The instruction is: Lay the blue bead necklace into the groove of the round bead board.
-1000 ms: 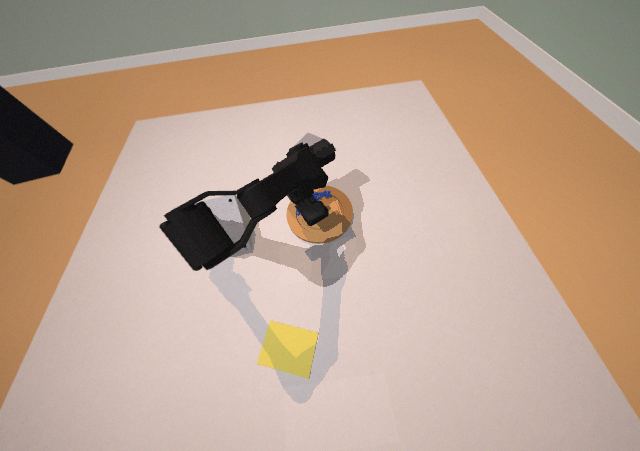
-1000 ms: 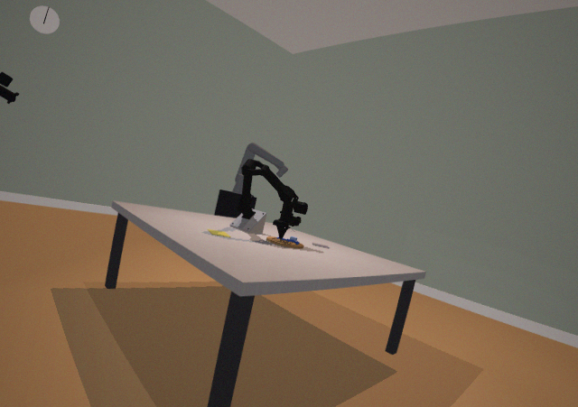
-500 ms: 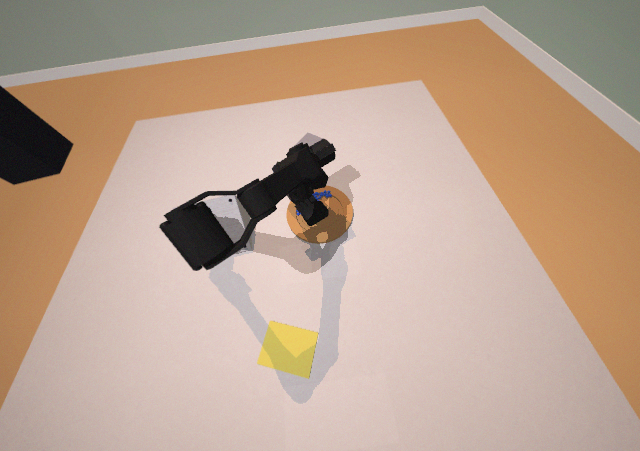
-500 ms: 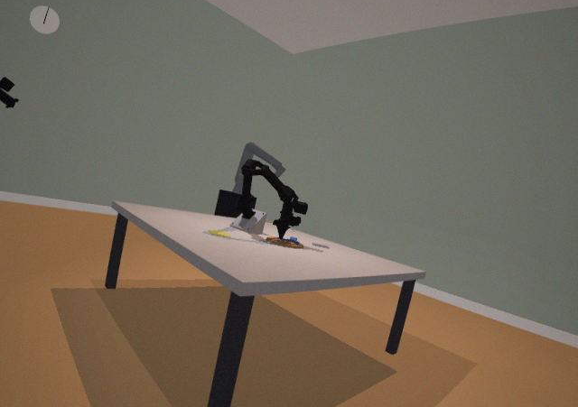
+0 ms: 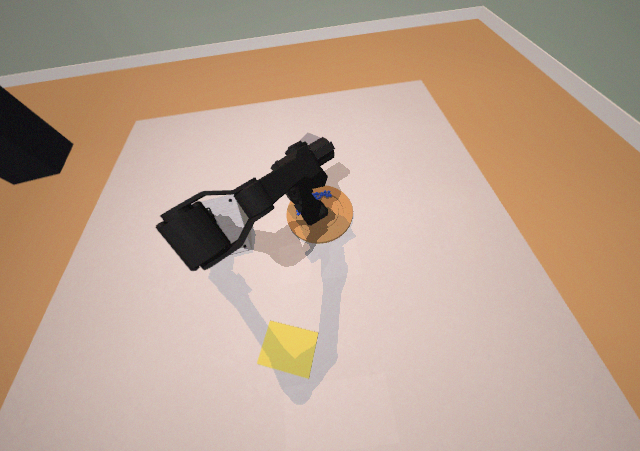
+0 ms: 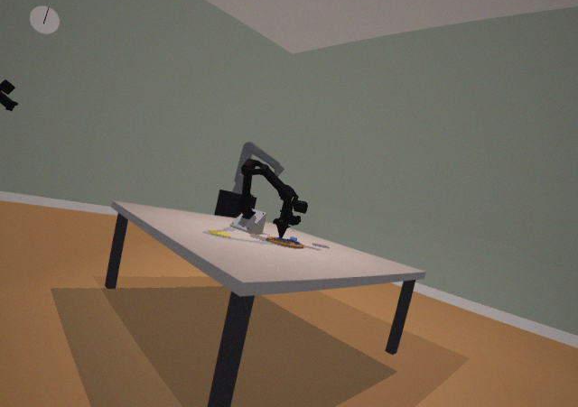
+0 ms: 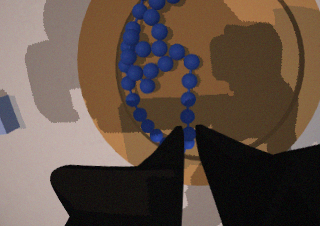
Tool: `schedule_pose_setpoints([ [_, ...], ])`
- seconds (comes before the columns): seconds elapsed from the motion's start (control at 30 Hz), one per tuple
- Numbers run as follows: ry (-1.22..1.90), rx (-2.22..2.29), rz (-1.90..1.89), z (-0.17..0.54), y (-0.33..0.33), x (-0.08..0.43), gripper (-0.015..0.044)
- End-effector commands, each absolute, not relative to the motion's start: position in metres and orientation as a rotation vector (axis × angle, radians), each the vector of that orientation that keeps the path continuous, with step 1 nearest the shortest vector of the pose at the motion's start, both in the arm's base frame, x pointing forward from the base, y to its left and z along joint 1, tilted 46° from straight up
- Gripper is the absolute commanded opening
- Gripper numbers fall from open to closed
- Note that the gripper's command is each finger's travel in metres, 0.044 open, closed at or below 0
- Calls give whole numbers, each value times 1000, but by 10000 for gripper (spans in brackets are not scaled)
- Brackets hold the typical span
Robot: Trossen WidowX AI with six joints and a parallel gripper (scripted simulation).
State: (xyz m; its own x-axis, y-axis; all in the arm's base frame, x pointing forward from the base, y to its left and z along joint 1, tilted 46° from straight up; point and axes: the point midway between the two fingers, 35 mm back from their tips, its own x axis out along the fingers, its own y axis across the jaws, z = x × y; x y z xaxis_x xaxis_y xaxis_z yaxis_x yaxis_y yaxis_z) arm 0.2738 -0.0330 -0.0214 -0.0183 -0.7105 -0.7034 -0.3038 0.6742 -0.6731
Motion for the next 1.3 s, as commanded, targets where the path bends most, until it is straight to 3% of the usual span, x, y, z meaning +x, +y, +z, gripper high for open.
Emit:
schedule_pose_setpoints([
  [0.0,1611,-849,-397,-15,-38,267,0],
  [0.97,1612,-850,-398,-9,-55,252,0],
  [1.27,1603,-846,-397,-8,-53,255,236],
])
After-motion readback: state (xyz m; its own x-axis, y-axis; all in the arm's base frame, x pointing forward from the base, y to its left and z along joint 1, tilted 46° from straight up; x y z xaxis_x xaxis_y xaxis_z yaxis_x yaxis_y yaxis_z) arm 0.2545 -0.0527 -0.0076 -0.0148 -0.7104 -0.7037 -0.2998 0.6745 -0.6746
